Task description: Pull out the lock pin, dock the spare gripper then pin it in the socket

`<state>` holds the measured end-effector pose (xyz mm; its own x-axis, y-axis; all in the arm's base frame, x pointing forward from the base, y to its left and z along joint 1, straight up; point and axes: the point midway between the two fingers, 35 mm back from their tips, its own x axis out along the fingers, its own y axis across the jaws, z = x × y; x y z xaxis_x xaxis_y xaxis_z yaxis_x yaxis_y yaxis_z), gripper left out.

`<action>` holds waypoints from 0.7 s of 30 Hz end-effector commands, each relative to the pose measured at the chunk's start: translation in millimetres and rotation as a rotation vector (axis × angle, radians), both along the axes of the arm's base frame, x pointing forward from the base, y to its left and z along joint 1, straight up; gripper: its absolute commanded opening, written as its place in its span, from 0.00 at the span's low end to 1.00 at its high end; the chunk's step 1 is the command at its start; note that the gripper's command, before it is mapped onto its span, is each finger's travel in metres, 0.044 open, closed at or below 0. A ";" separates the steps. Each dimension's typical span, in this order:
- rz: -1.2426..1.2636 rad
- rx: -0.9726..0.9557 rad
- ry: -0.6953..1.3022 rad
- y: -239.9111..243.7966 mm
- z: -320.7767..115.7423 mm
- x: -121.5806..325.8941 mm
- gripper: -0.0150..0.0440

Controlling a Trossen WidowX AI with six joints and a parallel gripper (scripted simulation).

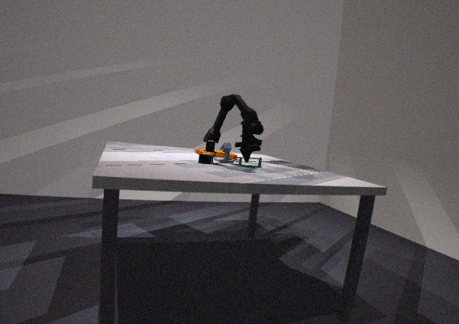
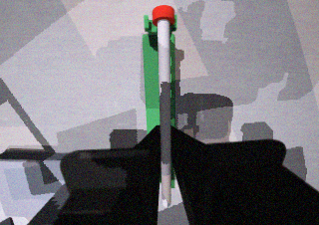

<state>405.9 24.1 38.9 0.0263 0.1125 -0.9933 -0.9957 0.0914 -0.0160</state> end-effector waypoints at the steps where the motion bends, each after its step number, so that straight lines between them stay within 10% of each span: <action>1: 0.004 0.000 0.008 -0.1 -4.6 -1.0 0.25; 21: 0.000 0.000 0.001 0.0 -0.5 0.0 0.25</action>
<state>405.9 24.1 38.4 0.0255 0.1124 -0.9933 -0.9957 0.0913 -0.0152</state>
